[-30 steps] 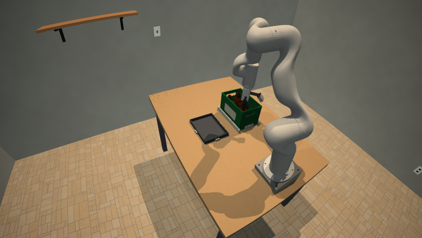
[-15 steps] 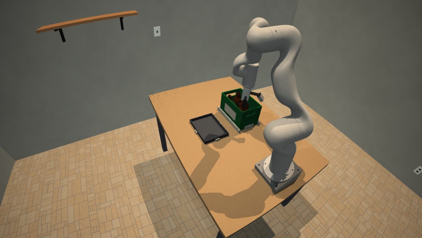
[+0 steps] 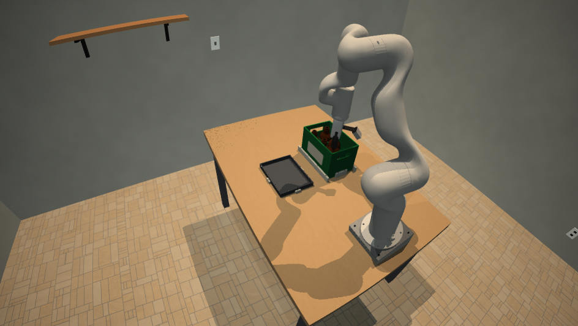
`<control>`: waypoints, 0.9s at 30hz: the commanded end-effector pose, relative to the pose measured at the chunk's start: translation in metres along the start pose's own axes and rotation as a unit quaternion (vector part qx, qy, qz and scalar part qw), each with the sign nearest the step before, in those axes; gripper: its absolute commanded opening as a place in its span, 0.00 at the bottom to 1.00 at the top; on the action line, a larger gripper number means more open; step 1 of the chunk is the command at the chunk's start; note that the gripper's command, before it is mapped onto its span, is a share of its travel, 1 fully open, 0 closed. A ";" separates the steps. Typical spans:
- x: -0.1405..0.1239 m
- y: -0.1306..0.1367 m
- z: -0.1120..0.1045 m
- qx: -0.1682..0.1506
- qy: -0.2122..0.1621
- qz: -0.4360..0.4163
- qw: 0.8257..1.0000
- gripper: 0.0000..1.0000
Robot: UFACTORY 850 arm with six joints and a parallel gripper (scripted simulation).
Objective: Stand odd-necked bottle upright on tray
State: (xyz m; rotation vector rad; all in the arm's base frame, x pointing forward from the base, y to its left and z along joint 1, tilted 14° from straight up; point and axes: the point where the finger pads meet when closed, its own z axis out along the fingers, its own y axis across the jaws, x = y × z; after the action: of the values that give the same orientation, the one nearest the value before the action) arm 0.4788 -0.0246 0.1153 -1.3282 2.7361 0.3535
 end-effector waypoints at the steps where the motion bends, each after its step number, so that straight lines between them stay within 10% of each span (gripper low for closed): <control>1: 0.000 -0.001 -0.002 0.001 0.000 0.000 1.000 0.00; 27: 0.000 -0.001 -0.024 0.001 0.000 0.000 1.000 0.00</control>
State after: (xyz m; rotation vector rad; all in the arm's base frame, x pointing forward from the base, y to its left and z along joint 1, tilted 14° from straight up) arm 0.4795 -0.0299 0.1363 -1.3281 2.7358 0.3532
